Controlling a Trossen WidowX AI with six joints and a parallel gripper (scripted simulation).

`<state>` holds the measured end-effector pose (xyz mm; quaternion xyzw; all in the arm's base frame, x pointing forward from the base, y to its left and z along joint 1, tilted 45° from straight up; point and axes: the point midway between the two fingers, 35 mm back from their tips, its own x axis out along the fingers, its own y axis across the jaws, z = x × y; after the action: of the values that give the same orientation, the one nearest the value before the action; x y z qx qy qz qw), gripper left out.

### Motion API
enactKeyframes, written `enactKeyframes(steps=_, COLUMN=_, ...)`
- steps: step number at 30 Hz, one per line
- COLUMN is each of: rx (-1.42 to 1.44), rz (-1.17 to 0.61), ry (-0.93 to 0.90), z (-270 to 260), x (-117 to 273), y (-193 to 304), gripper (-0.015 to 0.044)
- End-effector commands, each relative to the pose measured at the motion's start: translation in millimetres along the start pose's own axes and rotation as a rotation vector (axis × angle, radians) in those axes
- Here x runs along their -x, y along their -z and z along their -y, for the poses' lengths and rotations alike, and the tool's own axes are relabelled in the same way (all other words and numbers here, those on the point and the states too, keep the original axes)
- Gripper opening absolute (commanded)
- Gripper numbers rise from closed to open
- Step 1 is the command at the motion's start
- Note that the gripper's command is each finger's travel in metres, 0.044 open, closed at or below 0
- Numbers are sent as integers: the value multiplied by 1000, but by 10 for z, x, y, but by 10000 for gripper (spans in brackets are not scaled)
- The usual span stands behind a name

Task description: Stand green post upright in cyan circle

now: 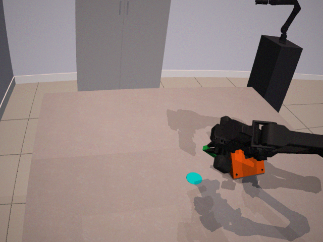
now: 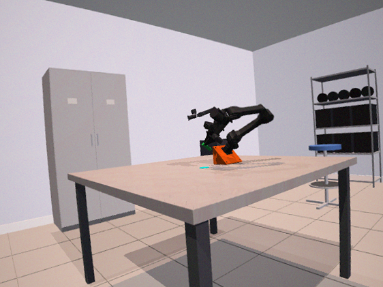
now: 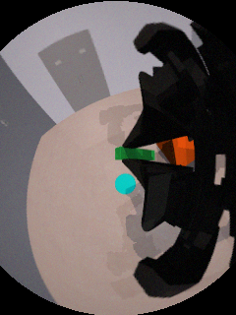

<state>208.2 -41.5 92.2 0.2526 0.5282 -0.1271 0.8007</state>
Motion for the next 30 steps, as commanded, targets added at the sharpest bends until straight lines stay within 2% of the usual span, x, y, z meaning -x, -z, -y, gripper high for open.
enactKeyframes(steps=1, rx=-9, rz=25, ry=7, z=8, x=-13, y=27, gripper=23)
enactKeyframes(steps=30, rx=-59, rz=210, ry=8, z=12, x=-4, y=24, gripper=23)
